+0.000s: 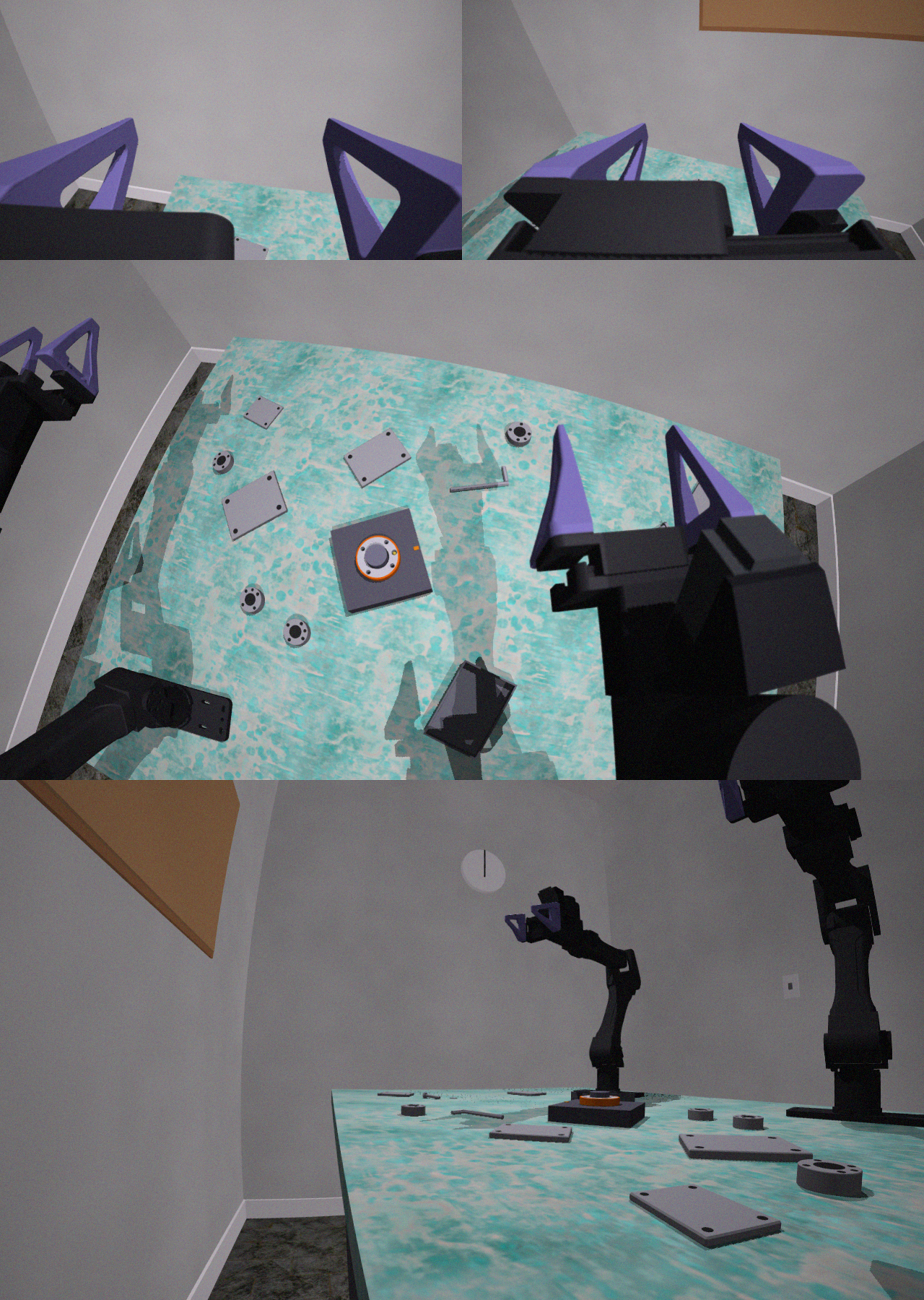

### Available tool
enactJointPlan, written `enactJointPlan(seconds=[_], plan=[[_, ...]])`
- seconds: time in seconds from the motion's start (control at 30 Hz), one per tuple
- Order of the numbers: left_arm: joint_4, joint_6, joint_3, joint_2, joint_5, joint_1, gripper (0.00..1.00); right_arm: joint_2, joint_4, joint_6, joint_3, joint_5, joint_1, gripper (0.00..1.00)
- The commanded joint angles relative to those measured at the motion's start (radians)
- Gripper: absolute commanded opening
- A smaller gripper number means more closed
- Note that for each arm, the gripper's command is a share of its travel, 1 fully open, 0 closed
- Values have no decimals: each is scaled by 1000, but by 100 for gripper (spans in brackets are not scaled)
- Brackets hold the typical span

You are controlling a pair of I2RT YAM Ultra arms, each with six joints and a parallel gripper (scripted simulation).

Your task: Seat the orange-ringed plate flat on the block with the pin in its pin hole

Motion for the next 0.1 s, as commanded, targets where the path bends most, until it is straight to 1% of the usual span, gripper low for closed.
enactJointPlan(seconds=[0.0,0.07], plan=[[-3,4,19,-28,0,-2,100,-19,20,6,37,3,-11,79],[-3,4,19,-28,0,-2,100,-19,20,6,37,3,-11,79]])
